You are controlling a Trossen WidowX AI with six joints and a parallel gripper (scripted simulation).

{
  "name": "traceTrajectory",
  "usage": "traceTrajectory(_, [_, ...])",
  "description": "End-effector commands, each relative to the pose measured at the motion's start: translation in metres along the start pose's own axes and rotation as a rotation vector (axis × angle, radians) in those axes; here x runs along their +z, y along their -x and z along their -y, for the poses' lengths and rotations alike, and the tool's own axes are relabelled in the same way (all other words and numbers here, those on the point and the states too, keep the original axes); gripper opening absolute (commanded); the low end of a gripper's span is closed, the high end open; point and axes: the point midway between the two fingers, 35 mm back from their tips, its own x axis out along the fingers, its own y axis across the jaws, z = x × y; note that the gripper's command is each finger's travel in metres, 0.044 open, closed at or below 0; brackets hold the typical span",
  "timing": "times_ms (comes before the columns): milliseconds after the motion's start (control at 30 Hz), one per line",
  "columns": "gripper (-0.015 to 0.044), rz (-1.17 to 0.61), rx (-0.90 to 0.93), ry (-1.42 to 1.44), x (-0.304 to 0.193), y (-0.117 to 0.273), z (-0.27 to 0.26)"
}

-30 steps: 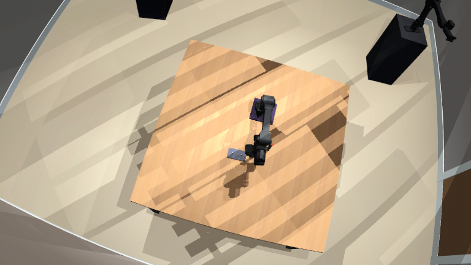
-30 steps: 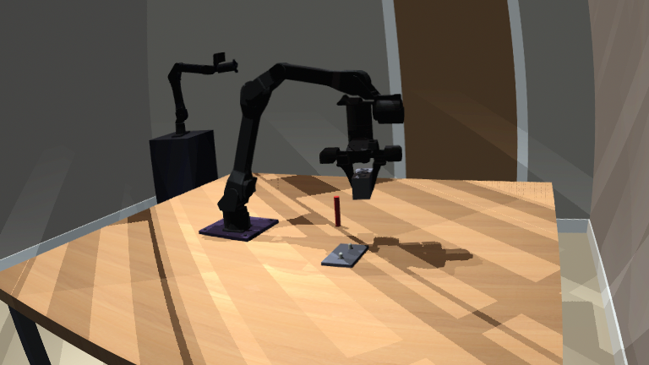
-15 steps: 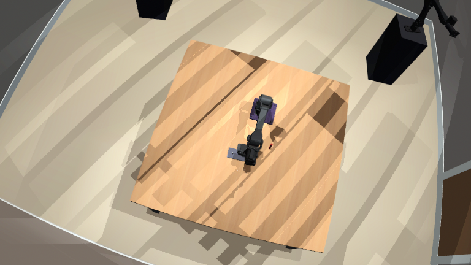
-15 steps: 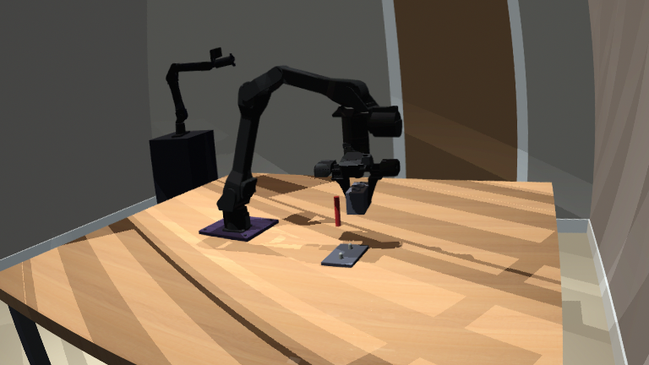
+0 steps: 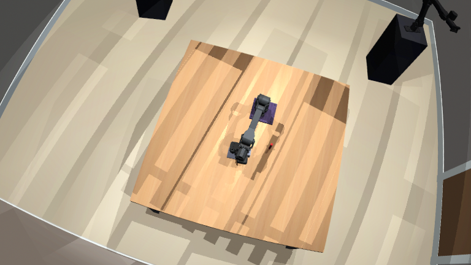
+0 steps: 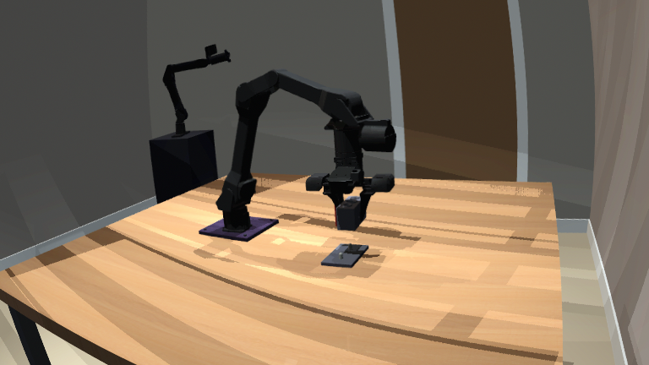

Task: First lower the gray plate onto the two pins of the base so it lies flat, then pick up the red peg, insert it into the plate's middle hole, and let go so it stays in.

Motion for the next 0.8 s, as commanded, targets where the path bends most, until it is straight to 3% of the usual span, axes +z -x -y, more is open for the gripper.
traceTrajectory(0, [0.0000,0.004,-0.003,-0.014,0.010,-0.006,0.003])
traceTrajectory(767, [0.0000,0.006,-0.004,-0.053,0.031,-0.017,0.009])
